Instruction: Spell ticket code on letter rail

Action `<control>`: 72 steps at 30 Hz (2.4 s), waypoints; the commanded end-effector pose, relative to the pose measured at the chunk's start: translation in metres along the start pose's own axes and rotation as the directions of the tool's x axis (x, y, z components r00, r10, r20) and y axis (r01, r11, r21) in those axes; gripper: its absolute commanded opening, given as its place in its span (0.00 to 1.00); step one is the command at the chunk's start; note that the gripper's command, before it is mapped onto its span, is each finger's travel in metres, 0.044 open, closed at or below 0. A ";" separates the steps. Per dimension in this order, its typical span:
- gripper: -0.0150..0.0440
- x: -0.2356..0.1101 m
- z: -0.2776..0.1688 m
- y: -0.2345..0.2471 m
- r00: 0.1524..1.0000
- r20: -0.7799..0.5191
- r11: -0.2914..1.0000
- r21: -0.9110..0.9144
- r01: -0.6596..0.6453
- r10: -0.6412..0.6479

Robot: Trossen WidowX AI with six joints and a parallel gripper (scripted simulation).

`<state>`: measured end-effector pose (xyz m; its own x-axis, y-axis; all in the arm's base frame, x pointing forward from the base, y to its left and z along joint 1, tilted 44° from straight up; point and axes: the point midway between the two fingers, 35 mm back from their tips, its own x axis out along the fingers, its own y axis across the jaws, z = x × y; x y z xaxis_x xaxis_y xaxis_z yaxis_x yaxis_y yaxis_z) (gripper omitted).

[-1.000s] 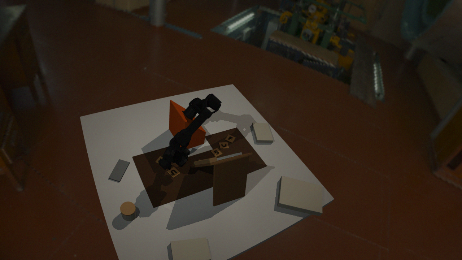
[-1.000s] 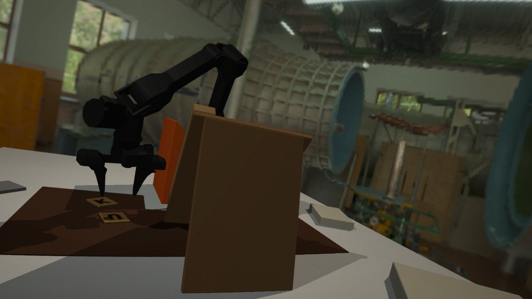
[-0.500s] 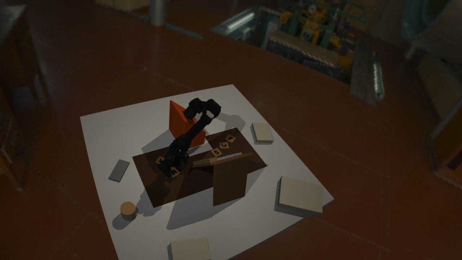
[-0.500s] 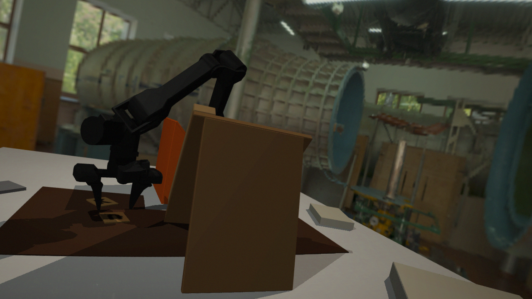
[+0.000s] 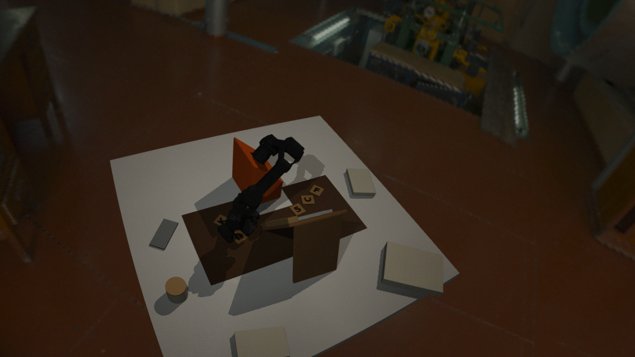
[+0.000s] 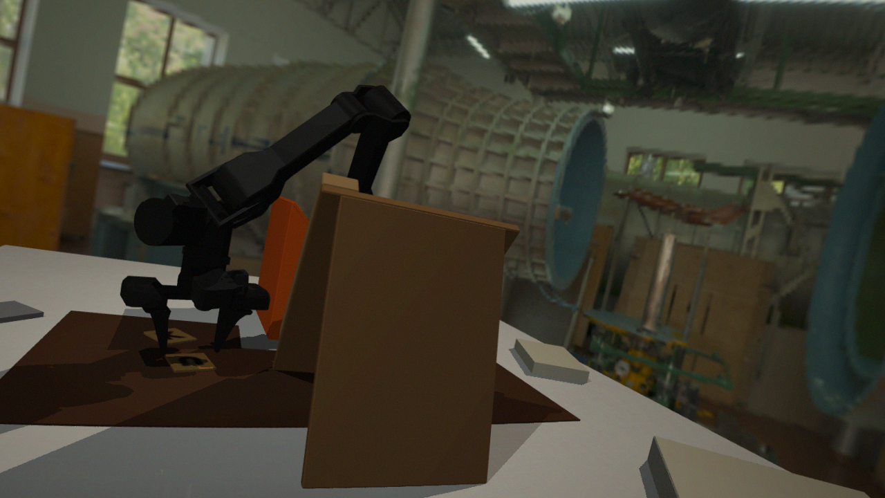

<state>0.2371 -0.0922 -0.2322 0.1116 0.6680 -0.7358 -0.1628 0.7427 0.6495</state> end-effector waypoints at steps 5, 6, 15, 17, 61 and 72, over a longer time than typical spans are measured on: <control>0.83 0.014 0.000 0.002 1.000 0.001 1.000 0.005 -0.007 0.007; 0.83 0.015 0.000 0.002 1.000 0.001 1.000 0.005 -0.007 0.007; 0.83 0.016 0.000 0.002 1.000 0.001 1.000 0.005 -0.007 0.007; 0.83 0.016 0.000 0.002 1.000 0.001 1.000 0.005 -0.007 0.007; 0.25 0.001 0.001 0.001 1.000 0.001 1.000 0.005 -0.006 0.006; 0.25 -0.006 0.002 0.002 1.000 0.001 1.000 0.005 -0.006 0.006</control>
<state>0.2384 -0.0936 -0.2276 0.1166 0.6741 -0.7293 -0.1549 0.7377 0.6571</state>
